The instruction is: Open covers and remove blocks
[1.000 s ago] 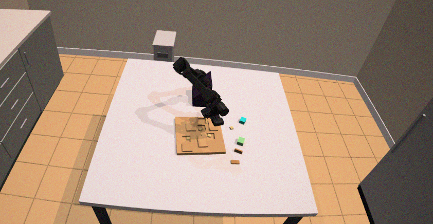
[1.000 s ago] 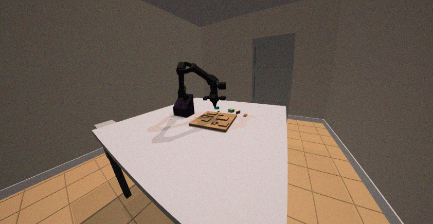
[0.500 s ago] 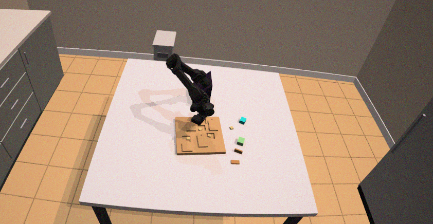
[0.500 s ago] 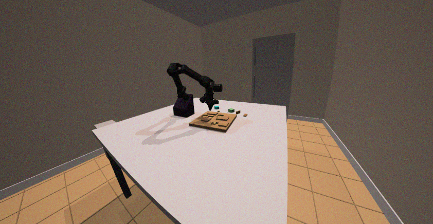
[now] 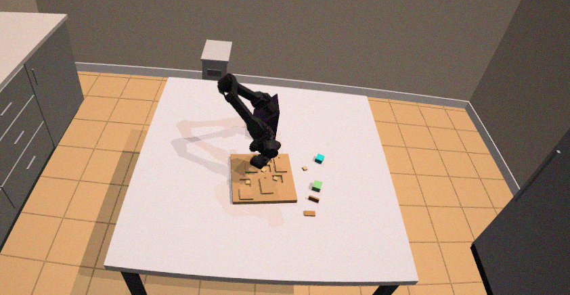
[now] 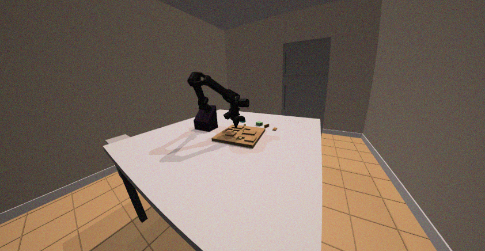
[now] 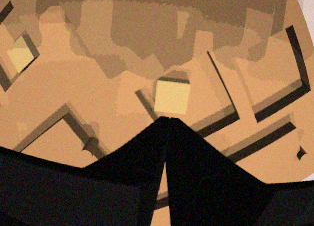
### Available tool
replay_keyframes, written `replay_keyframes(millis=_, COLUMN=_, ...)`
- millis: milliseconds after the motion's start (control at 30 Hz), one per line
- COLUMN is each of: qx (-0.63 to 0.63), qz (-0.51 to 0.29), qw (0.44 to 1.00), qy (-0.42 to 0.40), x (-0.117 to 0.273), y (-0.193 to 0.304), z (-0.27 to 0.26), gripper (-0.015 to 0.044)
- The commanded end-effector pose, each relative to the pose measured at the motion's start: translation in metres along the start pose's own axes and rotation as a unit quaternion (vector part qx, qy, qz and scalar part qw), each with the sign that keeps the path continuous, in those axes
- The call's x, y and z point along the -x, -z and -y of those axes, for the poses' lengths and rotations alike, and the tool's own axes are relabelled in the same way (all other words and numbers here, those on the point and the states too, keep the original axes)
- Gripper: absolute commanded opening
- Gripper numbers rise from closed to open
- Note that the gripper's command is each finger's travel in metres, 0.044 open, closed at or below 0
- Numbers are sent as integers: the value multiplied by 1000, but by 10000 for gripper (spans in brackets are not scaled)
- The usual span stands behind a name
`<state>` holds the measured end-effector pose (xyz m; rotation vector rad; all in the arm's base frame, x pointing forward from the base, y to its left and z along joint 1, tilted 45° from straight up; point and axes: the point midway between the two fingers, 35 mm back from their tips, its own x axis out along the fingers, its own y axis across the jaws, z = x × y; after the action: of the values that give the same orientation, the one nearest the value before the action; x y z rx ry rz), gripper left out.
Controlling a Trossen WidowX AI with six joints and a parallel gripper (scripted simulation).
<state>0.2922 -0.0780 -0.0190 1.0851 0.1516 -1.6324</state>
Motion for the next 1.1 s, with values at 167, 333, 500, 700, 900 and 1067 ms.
replay_keyframes(millis=167, qx=6, qz=5, qw=1000, qy=1, x=-22, y=-1, z=3, gripper=0)
replay_keyframes(millis=333, qx=6, qz=5, qw=1000, qy=1, x=-26, y=-2, z=3, gripper=0)
replay_keyframes(millis=500, qx=6, qz=5, qw=1000, qy=1, x=-31, y=-2, z=2, gripper=0)
replay_keyframes(millis=700, qx=6, qz=5, qw=1000, qy=1, x=-33, y=-2, z=2, gripper=0)
replay_keyframes(millis=900, qx=6, qz=5, qw=1000, qy=1, x=-34, y=-1, z=5, gripper=0)
replay_keyframes(millis=1067, qx=6, qz=5, qw=1000, qy=1, x=-36, y=1, z=12, gripper=0)
